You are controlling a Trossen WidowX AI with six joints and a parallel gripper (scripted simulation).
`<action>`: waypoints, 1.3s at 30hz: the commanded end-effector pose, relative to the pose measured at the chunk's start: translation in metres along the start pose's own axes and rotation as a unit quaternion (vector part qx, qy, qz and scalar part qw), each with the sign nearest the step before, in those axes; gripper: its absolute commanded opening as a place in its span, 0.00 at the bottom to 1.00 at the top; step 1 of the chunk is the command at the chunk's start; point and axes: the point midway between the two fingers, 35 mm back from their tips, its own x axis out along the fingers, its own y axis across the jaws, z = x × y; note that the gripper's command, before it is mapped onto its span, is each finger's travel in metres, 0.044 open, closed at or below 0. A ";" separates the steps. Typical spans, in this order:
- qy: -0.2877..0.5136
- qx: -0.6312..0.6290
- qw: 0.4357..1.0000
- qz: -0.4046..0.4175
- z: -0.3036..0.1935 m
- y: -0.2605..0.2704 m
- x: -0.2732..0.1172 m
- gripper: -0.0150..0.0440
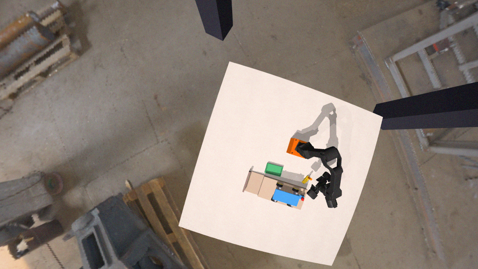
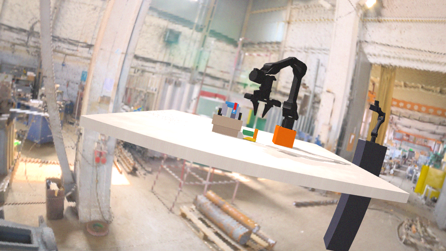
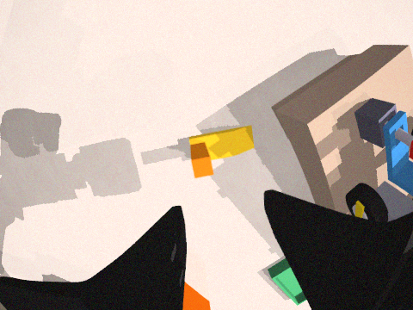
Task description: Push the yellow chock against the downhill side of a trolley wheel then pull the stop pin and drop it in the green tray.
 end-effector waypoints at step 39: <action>0.009 -0.016 1.000 0.010 -0.003 0.007 0.077 0.58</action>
